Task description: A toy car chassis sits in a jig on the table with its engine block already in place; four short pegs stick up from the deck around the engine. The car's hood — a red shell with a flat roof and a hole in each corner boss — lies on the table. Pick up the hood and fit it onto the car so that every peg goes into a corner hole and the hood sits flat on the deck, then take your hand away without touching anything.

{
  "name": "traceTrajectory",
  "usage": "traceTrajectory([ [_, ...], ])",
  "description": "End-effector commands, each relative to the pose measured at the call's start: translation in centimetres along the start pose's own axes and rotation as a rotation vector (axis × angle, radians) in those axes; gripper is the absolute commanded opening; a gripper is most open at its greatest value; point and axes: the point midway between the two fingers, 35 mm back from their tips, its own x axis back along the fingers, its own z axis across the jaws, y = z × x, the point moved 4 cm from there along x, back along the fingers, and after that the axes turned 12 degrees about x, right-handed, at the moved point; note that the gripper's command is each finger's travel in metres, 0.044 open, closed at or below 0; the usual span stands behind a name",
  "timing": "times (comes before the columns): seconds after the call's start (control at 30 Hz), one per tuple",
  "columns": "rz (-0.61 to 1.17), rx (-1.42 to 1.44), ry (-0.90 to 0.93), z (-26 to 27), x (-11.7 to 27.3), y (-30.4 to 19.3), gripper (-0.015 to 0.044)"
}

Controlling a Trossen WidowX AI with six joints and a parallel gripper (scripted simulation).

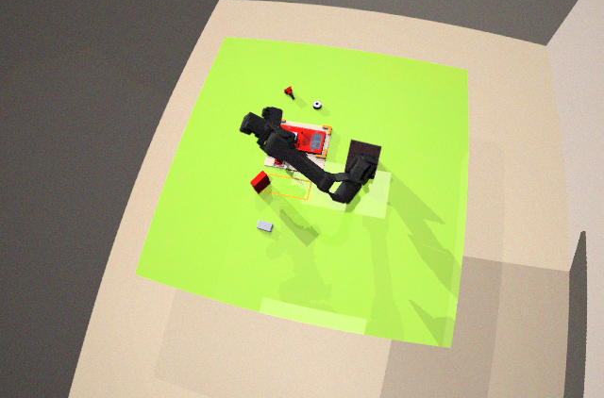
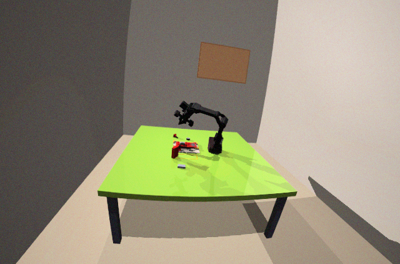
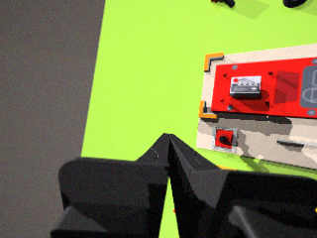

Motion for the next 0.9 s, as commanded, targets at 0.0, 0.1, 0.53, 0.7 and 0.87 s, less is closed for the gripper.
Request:
traceTrajectory([
  [0.0,0.133,-0.104,-0.100,0.2,-1.8,-3.5,0.0000],
  [0.1,0.229,-0.197,-0.203,0.2,-2.9,-6.7,0.0000],
  [0.53,0.395,-0.467,-0.565,-1.1,-4.9,-15.6,0.0000],
  [0.7,0.395,-0.467,-0.564,-1.2,-5.2,-15.8,0.0000],
  [0.87,0.395,-0.466,-0.564,-1.9,-6.6,-16.7,0.0000],
])
